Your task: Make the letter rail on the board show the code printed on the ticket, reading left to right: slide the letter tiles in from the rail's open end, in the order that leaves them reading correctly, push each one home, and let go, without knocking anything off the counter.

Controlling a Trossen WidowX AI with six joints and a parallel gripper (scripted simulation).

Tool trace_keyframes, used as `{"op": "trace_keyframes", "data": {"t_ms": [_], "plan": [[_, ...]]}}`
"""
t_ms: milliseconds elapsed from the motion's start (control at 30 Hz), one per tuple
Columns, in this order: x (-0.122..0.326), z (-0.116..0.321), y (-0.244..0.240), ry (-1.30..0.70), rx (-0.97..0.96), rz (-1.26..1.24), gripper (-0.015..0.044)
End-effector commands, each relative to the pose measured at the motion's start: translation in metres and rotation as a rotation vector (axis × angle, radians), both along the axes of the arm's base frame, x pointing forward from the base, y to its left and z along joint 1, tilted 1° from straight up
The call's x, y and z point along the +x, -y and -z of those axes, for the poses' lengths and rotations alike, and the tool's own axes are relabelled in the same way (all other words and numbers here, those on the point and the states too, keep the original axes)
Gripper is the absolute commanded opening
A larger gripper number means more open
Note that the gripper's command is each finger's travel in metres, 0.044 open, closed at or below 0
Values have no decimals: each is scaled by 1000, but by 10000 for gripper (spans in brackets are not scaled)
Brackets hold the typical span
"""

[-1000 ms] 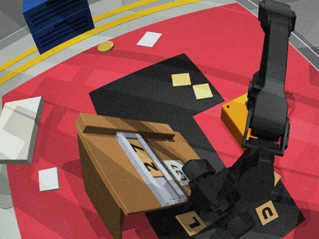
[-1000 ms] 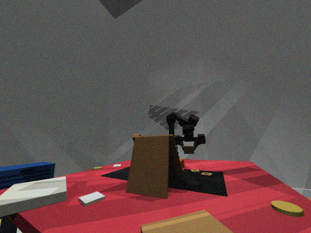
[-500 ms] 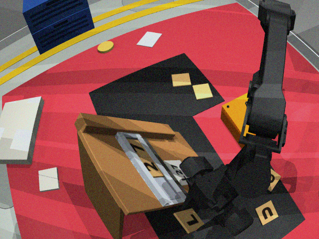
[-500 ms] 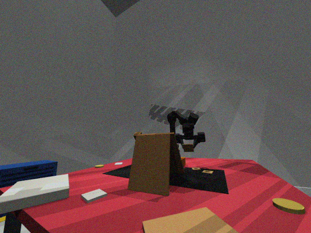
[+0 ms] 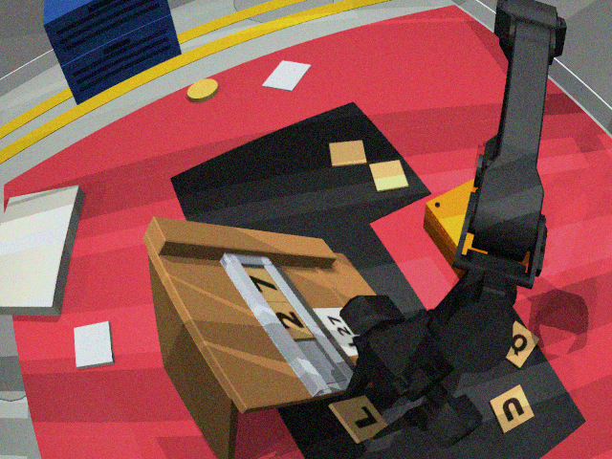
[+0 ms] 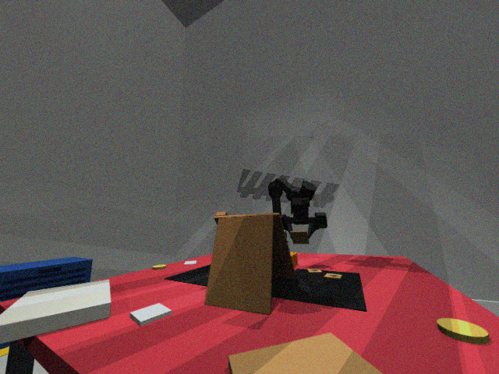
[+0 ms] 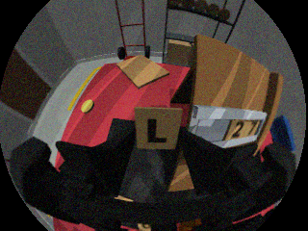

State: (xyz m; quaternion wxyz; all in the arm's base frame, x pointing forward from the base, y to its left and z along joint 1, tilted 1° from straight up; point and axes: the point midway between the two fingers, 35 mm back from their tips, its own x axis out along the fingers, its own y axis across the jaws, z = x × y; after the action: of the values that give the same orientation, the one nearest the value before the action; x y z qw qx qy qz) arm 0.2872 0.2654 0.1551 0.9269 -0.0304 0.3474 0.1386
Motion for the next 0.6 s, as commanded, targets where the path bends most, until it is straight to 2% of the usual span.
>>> {"op": "trace_keyframes", "data": {"t_ms": [0,567], "plan": [[0,2,2,-3,-5,-6,0],[3,2,10,-2,-6,-6,0]]}}
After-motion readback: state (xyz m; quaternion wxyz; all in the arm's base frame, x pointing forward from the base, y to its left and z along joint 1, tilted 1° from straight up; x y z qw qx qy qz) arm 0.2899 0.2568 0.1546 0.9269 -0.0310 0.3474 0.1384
